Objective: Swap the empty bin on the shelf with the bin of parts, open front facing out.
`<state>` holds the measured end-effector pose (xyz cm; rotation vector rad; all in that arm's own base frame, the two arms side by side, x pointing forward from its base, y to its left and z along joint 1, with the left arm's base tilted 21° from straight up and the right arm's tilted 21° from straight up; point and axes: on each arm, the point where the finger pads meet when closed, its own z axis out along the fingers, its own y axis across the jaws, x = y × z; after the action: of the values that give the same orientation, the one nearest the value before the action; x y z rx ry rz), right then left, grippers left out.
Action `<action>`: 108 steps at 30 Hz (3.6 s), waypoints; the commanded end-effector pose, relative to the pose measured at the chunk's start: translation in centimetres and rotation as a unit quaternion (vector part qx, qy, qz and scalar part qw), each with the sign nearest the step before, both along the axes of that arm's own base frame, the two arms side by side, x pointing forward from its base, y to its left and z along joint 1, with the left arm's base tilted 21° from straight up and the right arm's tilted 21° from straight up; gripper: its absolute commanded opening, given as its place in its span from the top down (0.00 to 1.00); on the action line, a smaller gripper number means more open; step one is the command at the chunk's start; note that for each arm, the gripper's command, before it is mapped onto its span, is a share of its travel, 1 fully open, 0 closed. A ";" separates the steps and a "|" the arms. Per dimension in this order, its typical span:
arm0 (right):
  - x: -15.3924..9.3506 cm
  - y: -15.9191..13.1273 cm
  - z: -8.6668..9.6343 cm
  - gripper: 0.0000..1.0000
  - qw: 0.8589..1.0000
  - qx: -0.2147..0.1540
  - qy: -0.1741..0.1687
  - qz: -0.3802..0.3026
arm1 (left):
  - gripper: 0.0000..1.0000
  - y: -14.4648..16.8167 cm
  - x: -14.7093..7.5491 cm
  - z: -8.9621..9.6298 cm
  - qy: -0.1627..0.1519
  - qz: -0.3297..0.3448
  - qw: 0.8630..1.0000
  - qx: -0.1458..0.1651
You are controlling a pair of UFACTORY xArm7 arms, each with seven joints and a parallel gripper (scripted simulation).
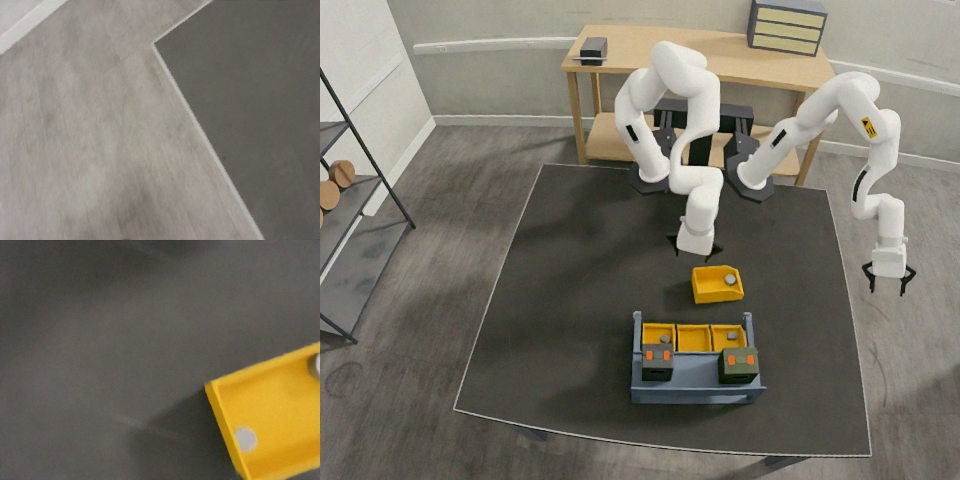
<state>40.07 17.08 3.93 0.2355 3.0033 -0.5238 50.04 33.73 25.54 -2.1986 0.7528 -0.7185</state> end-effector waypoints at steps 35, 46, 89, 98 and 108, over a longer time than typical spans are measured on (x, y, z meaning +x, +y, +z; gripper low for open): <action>6.9 8.7 9.4 0.00 0.956 -0.013 -0.223 0.191 | 0.00 9.0 -9.7 3.2 0.000 0.202 0.977 -0.066; 7.2 9.8 10.4 0.00 0.948 -0.012 -0.242 0.208 | 0.00 10.8 -12.9 4.0 -0.004 0.258 0.962 -0.086; 7.3 10.1 10.7 0.00 0.945 -0.012 -0.248 0.214 | 0.00 14.7 -26.6 7.2 -0.042 0.476 0.861 -0.175; 7.3 10.1 10.7 0.00 0.945 -0.012 -0.248 0.214 | 0.00 14.8 -29.5 7.9 -0.053 0.518 0.831 -0.195; 7.3 10.1 10.7 0.00 0.945 -0.012 -0.248 0.214 | 0.00 14.5 -32.8 8.6 -0.068 0.565 0.792 -0.219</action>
<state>47.27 27.03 14.48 -0.2503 2.4509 -0.3870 18.75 48.33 33.57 -2.4254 -0.8197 -0.3958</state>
